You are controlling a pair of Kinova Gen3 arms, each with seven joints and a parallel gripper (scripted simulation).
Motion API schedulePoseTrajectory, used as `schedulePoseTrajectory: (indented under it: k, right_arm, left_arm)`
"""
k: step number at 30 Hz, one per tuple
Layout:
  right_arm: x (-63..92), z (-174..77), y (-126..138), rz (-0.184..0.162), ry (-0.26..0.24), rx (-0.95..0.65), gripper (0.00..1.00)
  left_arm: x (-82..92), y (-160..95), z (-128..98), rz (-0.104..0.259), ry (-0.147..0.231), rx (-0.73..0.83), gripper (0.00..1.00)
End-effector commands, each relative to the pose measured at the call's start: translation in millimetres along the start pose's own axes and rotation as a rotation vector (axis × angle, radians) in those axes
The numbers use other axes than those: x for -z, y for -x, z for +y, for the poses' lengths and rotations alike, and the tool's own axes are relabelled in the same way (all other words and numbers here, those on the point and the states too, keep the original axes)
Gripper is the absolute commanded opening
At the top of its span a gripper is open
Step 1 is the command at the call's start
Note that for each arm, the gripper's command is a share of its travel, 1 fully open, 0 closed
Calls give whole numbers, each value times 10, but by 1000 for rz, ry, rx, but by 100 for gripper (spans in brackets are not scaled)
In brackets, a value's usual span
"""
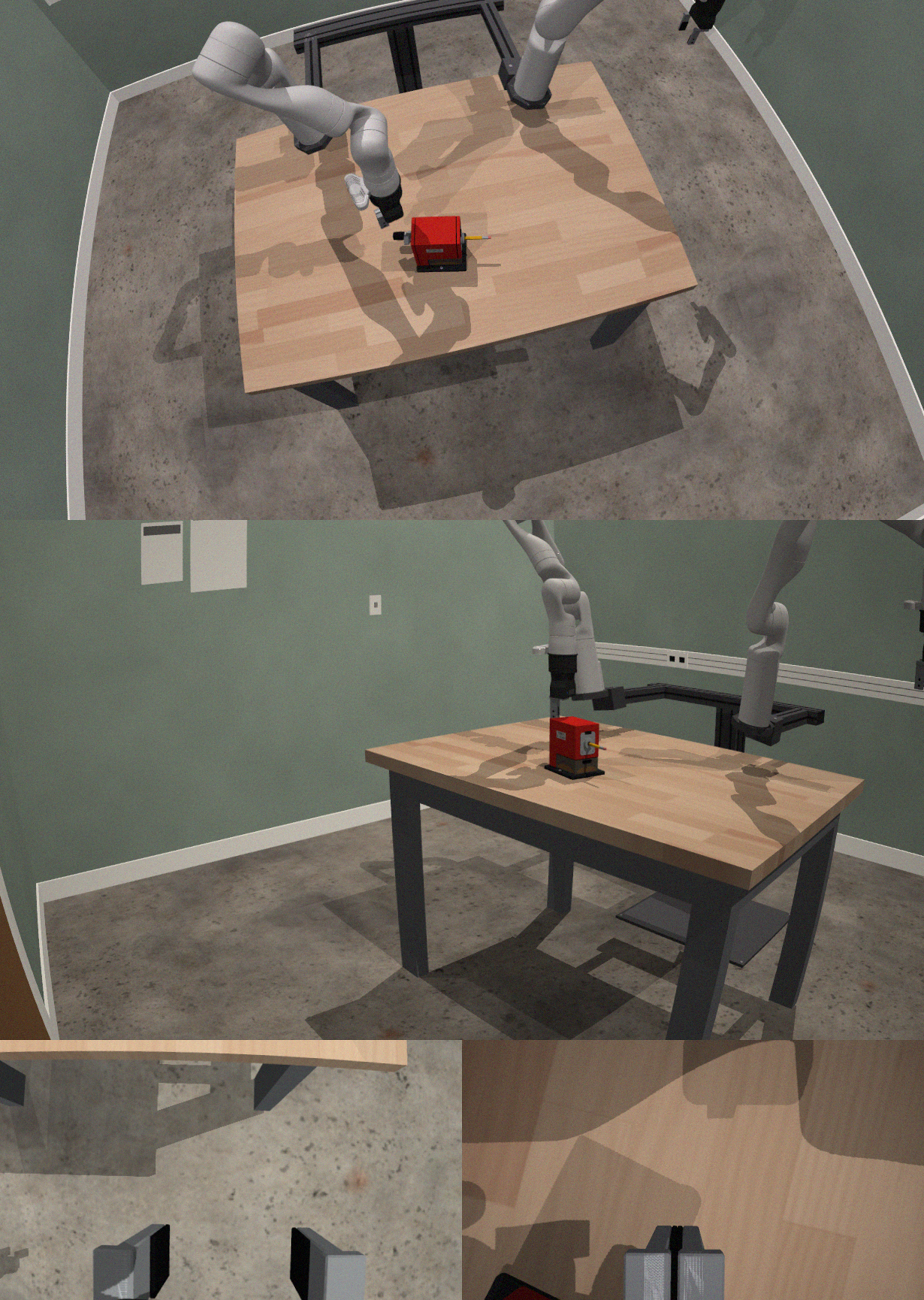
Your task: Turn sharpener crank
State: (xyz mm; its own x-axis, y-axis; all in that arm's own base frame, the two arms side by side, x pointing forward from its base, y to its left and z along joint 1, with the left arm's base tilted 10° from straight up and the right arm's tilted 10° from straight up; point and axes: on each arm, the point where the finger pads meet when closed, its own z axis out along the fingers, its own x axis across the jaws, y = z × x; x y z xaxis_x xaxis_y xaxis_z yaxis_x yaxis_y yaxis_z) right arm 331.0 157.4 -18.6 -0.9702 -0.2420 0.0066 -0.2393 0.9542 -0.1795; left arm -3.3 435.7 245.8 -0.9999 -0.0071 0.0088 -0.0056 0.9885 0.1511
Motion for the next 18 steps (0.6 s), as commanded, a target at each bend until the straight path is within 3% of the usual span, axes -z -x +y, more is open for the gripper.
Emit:
schedulePoseTrajectory:
  k: [1, 7, 18]
  right_arm:
    - [-4, -16, 2, 9, 1, 103, 0]
    - [-16, -35, 2, 17, 0, 238, 0]
    - [-46, -61, 11, 35, 3, 663, 0]
  left_arm:
    - [8, -2, 5, 0, 2, 0, 100]
    - [8, -2, 5, 0, 2, 0, 100]
    - [8, -2, 5, 0, 2, 0, 100]
